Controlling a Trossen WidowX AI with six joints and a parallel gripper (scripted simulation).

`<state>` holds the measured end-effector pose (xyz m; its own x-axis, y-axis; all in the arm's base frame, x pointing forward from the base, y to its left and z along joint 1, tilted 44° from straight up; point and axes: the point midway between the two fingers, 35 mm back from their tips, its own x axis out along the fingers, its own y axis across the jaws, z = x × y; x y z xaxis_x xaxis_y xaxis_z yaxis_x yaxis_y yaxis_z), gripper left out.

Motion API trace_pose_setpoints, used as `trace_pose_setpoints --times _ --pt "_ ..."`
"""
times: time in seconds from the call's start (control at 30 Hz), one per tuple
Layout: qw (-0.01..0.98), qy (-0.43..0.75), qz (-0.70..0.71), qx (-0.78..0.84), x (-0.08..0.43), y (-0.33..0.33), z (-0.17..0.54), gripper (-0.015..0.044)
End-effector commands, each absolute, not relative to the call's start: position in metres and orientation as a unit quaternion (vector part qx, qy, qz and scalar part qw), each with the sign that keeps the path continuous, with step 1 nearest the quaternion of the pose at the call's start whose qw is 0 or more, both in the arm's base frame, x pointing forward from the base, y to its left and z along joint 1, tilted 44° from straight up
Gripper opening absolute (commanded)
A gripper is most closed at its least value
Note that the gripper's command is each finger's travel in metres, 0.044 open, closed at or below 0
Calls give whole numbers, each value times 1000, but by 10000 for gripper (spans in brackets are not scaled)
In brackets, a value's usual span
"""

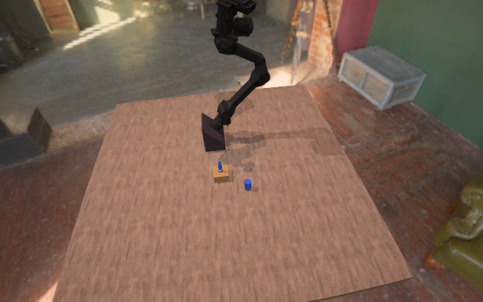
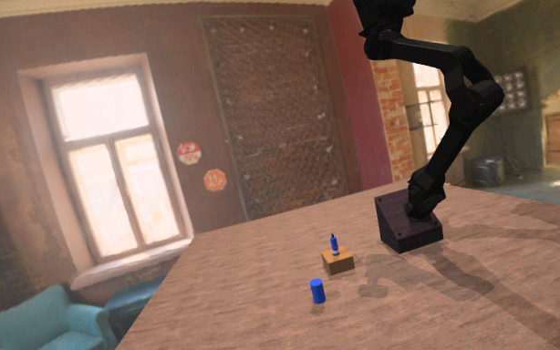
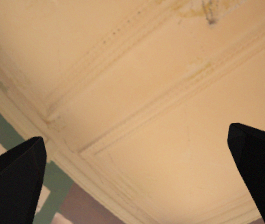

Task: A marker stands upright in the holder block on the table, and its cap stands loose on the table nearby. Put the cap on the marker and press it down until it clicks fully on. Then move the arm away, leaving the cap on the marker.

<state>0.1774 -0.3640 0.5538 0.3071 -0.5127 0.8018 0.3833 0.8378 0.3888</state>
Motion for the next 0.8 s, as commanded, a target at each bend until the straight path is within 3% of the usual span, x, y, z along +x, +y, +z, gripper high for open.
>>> trace_pose_setpoints --times 0.0,0.17,0.4,0.77 --pt "807 -518 -278 63 178 -364 553 374" --pt "832 -474 -269 101 217 -366 536 243" --pt "872 -387 -271 131 281 -361 499 243" --pt "954 -92 -210 195 413 -309 377 243"
